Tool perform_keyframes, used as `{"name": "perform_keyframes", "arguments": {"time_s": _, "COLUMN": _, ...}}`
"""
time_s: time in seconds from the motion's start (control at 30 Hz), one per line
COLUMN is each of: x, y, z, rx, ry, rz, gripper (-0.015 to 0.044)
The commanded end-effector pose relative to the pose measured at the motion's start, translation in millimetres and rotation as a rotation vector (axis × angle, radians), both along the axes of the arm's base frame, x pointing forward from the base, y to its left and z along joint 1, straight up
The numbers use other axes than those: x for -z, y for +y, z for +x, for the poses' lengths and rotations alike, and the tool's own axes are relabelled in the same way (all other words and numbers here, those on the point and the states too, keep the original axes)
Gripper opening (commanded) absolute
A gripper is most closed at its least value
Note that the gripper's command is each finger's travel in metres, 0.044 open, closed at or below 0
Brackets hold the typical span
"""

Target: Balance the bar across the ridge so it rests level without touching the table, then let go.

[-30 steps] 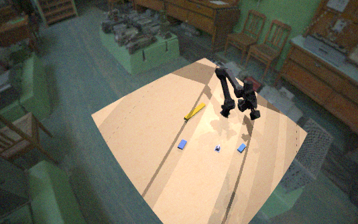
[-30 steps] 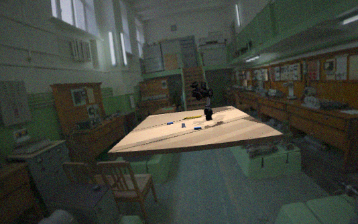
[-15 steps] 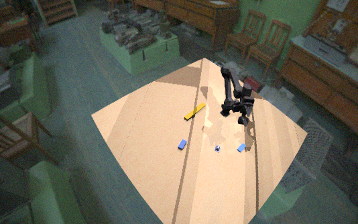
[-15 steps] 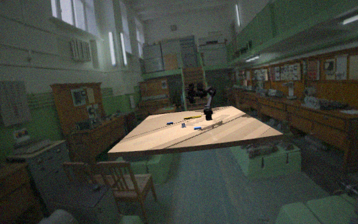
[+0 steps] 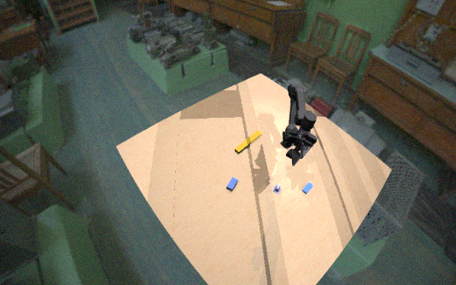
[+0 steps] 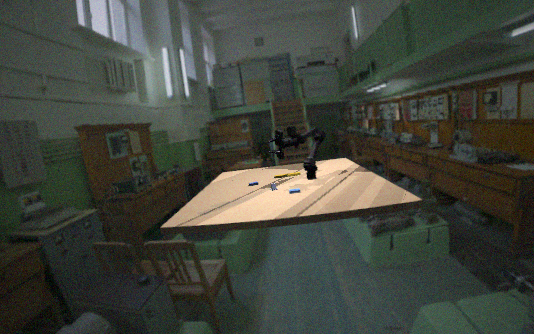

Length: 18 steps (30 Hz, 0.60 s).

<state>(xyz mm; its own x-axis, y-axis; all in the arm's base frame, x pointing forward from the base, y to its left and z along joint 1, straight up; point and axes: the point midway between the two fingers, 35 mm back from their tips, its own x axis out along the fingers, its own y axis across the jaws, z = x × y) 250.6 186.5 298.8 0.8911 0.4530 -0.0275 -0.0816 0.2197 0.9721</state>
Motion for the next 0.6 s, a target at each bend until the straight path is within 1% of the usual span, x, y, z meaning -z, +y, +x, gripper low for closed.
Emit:
{"name": "perform_keyframes", "arguments": {"time_s": 0.0, "x": 7.6, "y": -10.6, "z": 12.2, "rx": 0.038, "ry": 0.001, "rz": -0.111, "gripper": 0.0315}}
{"name": "perform_keyframes", "arguments": {"time_s": 0.57, "x": 49.3, "y": -71.9, "z": 52.2, "rx": 0.166, "ry": 0.089, "rz": -0.57, "gripper": 0.0315}}
